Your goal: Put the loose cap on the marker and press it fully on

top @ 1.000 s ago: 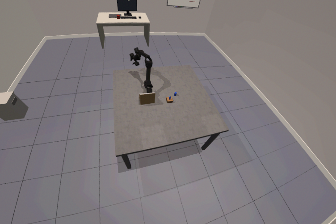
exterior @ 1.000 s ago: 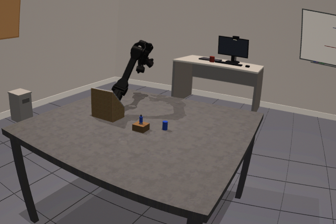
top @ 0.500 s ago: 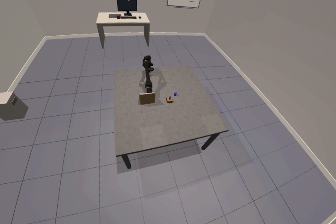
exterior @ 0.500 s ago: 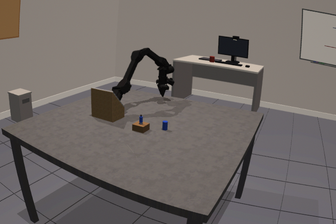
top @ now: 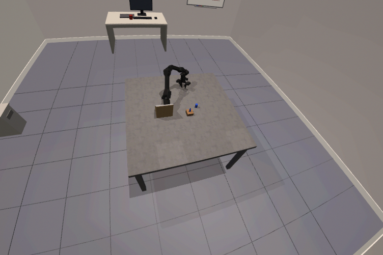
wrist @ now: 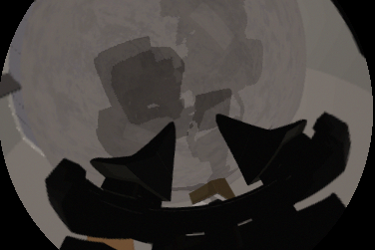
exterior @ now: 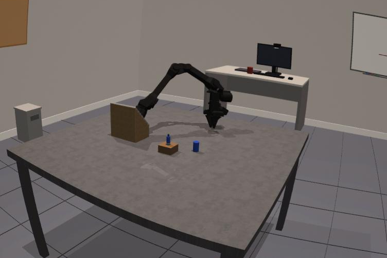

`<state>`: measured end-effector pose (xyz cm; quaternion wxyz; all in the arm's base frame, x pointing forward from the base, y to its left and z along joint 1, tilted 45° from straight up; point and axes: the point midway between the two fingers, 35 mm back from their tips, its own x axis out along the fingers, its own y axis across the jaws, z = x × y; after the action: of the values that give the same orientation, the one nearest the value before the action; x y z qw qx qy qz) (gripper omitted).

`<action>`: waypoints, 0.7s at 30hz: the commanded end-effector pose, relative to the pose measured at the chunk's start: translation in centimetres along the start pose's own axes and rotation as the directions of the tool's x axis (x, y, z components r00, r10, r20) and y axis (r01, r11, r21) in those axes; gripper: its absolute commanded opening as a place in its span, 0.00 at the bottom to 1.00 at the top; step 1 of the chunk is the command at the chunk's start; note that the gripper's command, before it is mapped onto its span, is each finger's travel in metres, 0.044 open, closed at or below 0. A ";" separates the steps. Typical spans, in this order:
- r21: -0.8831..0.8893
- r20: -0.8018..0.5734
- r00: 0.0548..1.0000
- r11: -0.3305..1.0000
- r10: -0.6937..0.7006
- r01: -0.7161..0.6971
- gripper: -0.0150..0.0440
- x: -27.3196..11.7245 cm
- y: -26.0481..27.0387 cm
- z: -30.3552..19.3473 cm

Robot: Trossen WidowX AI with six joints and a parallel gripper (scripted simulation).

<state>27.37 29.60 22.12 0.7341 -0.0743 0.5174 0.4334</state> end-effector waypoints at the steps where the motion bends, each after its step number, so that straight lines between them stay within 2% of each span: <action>1: -0.006 -0.045 0.999 1.000 -0.005 0.005 0.67 0.8 -6.5 -1.3; 10: -0.023 -0.097 0.992 0.997 0.075 -0.078 0.67 0.6 -21.6 -8.6; 17: -0.029 0.005 0.986 0.986 0.167 -0.167 0.67 -1.1 -29.9 -17.2; 21: -0.036 0.069 0.980 0.982 0.188 -0.186 0.67 -1.8 -31.9 -20.4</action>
<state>36.41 -1.10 4.23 0.7038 -0.0304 0.5075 0.4962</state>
